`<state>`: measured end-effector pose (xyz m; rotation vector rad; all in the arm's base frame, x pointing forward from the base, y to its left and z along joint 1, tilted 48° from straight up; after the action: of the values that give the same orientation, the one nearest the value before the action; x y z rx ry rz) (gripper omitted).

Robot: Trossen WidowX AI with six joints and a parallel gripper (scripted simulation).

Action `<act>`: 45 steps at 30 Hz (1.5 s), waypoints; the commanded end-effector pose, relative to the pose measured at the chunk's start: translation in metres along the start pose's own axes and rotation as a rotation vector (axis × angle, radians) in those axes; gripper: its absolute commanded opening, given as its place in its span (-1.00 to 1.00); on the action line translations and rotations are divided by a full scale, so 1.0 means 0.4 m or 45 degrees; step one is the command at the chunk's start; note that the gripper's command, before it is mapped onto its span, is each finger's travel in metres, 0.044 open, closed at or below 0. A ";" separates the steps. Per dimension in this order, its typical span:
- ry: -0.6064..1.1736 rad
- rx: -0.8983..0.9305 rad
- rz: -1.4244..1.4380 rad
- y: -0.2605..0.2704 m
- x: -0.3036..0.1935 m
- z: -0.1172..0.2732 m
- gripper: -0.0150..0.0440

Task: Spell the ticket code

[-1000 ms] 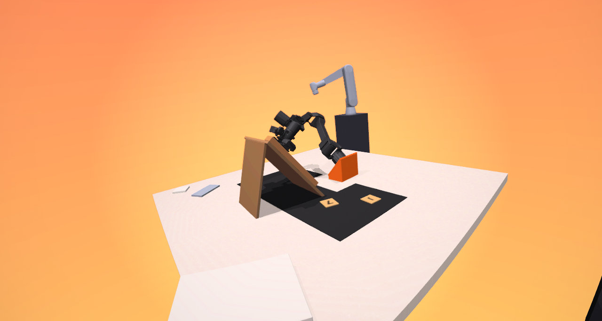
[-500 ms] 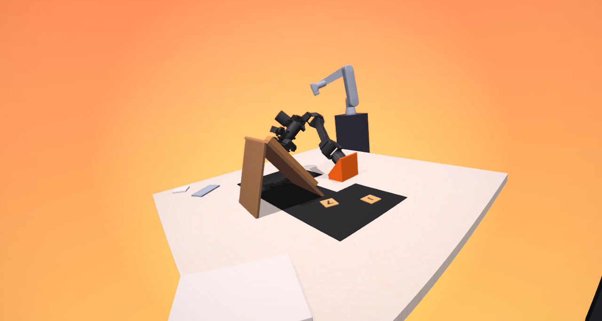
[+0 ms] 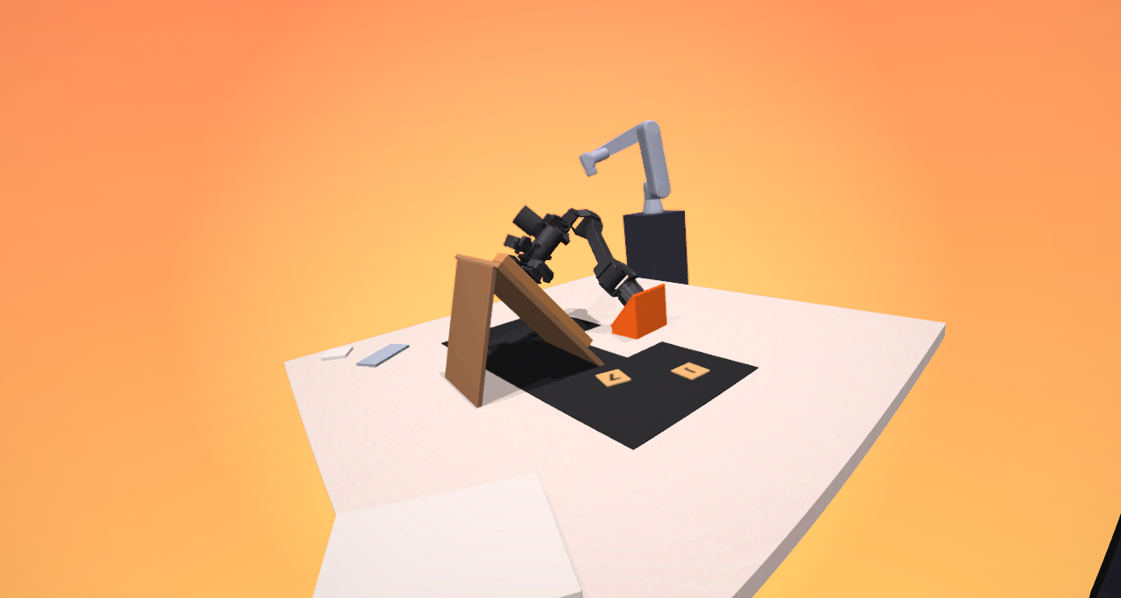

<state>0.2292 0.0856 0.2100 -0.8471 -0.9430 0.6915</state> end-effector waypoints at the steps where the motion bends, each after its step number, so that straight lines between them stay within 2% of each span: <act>1: 0.001 -0.004 -0.009 0.005 0.001 0.000 -0.49; 32: 0.001 -0.003 -0.009 0.051 0.013 0.001 -0.49; 43: 0.001 -0.003 -0.009 0.049 0.012 0.010 0.49; 45: 0.001 -0.002 -0.009 0.049 0.012 0.018 0.51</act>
<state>0.2269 0.0994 0.1957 -0.8471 -0.9406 0.6883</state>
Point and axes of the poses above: the point midway between the two fingers, 35 mm back from their tips, its own z axis back along the fingers, its own y axis across the jaws, x = y × z, the point moved 7 cm from there along z, back along the fingers, and after that the axes turned 14 degrees about z, right-handed, at the moved point
